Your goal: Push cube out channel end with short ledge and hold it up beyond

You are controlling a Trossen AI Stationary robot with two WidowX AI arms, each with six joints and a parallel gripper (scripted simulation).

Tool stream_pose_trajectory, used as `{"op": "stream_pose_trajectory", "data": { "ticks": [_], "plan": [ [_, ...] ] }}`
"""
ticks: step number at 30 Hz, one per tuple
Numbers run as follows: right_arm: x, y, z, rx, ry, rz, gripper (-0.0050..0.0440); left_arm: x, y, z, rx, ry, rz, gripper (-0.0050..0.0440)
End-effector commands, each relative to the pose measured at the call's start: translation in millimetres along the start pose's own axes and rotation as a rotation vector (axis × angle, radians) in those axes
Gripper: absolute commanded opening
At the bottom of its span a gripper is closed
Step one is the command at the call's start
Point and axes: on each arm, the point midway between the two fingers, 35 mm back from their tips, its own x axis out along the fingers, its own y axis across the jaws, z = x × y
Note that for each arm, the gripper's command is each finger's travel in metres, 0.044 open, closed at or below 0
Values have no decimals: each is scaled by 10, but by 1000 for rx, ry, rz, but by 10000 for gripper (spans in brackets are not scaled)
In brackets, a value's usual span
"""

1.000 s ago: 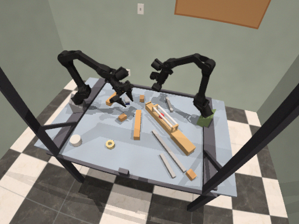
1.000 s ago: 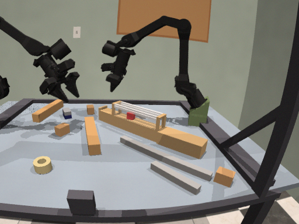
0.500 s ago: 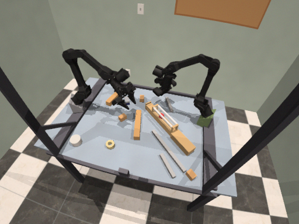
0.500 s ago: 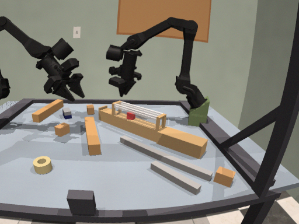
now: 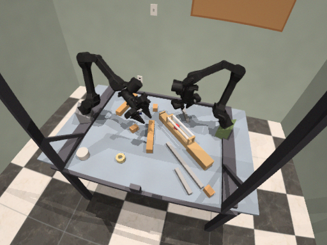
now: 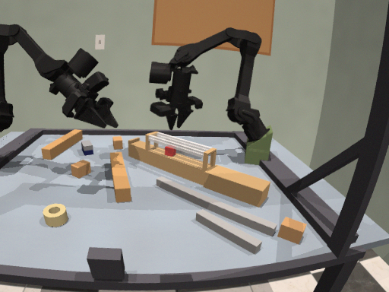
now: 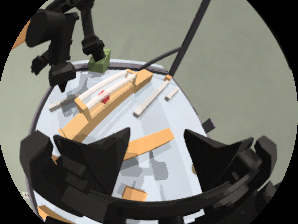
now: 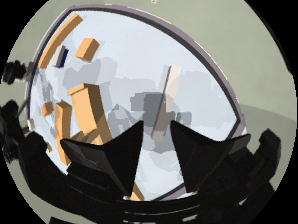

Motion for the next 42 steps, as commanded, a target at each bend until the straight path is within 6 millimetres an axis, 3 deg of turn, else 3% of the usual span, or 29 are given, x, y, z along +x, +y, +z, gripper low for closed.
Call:
{"op": "stream_pose_trajectory", "data": {
  "ticks": [1, 8, 15, 38, 42],
  "plan": [
    [-51, -20, -43, 50, -25, -6, 150, 25, -33, 104, -22, -34, 1, 327],
    [-85, -110, -239, 188, -58, -9, 150, 124, -249, 245, -119, -96, -40, 327],
    [-100, -157, -311, 250, -81, 1, 150, 161, -359, 315, -171, -126, -62, 327],
    [-93, -143, -328, 264, -64, 10, 150, 160, -376, 315, -173, -125, -69, 327],
    [16, -147, -354, 259, -63, 6, 150, 160, -376, 315, -173, -125, -69, 327]
  ]
}}
